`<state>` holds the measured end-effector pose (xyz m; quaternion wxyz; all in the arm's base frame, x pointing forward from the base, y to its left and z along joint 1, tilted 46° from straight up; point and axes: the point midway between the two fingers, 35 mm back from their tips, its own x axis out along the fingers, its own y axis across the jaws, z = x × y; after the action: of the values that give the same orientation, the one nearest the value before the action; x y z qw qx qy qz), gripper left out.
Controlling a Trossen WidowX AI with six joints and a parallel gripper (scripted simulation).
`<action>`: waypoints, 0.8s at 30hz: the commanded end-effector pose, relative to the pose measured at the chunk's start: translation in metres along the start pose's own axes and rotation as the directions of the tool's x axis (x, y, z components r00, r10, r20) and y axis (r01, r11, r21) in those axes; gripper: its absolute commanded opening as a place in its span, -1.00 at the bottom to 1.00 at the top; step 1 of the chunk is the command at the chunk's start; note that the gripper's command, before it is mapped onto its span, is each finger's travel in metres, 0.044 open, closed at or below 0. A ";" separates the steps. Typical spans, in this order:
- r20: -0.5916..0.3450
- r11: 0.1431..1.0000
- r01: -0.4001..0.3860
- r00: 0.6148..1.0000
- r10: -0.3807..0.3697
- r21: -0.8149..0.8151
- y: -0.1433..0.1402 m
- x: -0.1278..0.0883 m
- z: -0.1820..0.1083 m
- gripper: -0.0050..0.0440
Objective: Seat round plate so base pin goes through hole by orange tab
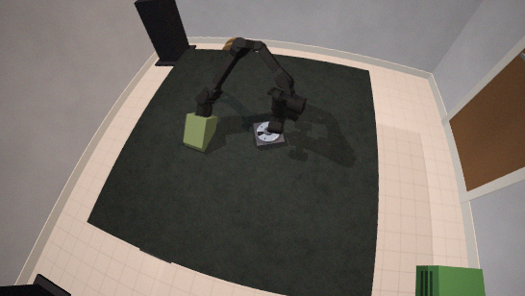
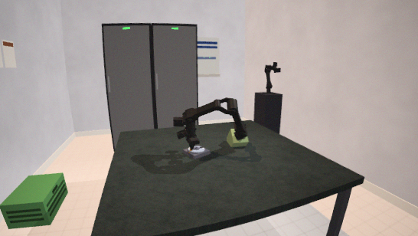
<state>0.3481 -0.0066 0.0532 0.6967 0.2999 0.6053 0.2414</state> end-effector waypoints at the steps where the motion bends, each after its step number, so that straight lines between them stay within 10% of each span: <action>1: 0.019 1.000 0.008 1.000 -0.008 -0.019 0.000 -0.004 0.007 -1.00; 24: 0.019 1.000 0.012 1.000 -0.011 -0.017 -0.002 -0.049 0.005 -1.00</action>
<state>0.3435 -0.0409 0.0808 0.7021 0.2990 0.6011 0.2376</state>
